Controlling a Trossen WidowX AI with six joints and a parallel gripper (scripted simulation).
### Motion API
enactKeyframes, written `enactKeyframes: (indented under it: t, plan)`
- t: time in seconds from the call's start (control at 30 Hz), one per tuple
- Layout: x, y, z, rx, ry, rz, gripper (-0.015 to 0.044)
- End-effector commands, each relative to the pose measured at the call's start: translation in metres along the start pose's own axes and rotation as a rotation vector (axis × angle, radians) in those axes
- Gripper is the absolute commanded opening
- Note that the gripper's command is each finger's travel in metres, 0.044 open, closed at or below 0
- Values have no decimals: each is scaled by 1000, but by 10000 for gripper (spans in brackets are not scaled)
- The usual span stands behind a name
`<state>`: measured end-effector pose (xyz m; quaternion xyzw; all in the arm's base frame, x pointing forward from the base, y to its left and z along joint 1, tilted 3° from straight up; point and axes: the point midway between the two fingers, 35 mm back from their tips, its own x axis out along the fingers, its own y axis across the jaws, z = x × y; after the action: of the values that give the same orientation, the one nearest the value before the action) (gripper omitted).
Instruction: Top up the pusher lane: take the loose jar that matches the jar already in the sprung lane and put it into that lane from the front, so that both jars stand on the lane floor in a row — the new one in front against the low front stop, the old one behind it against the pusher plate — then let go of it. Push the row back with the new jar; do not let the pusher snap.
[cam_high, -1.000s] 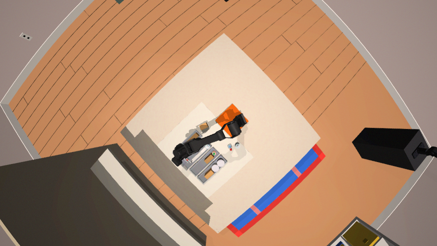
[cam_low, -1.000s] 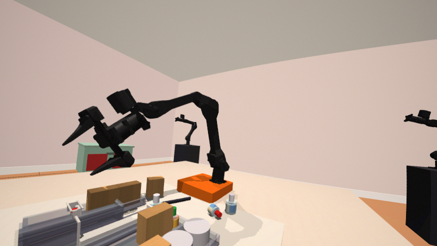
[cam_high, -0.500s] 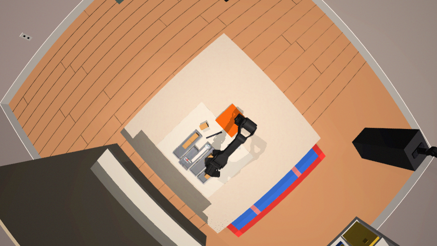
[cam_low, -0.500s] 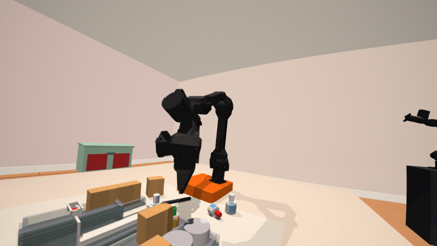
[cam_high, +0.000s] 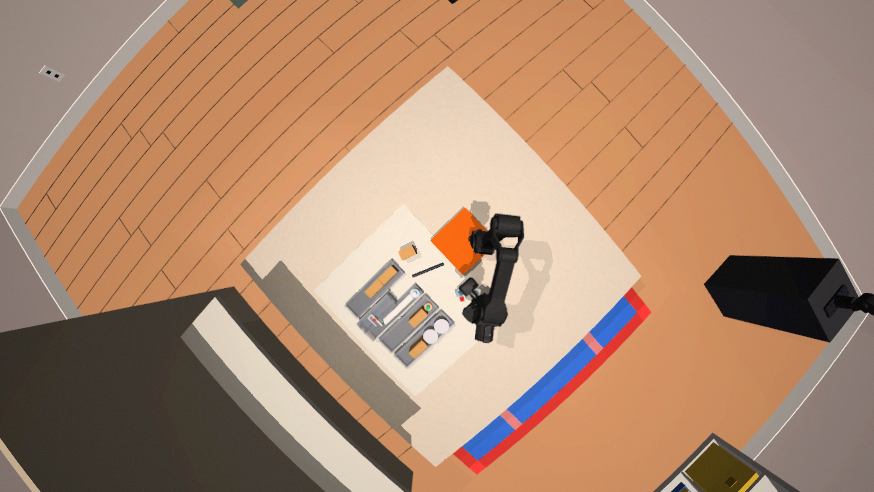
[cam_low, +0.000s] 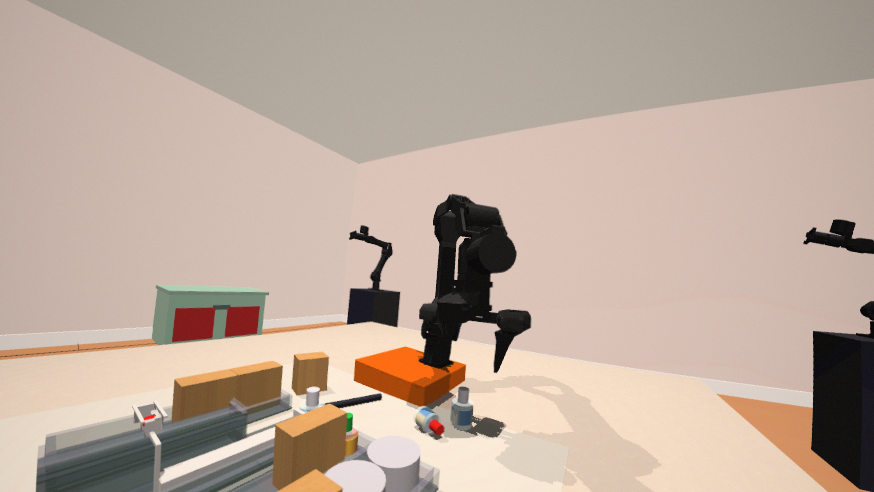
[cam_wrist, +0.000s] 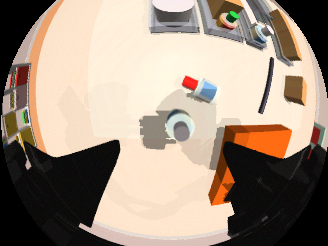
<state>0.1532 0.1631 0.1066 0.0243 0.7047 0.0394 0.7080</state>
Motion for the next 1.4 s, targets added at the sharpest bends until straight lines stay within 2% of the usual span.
enactKeyframes:
  t: [0.0,0.1,0.23,1.37]
  plan:
    - [1,-6,-7,-37,7,-32,440]
    - [4,-9,-5,-37,7,-32,440]
    - [33,-10,-6,-37,7,-32,440]
    - [81,-13,-5,-37,8,-32,440]
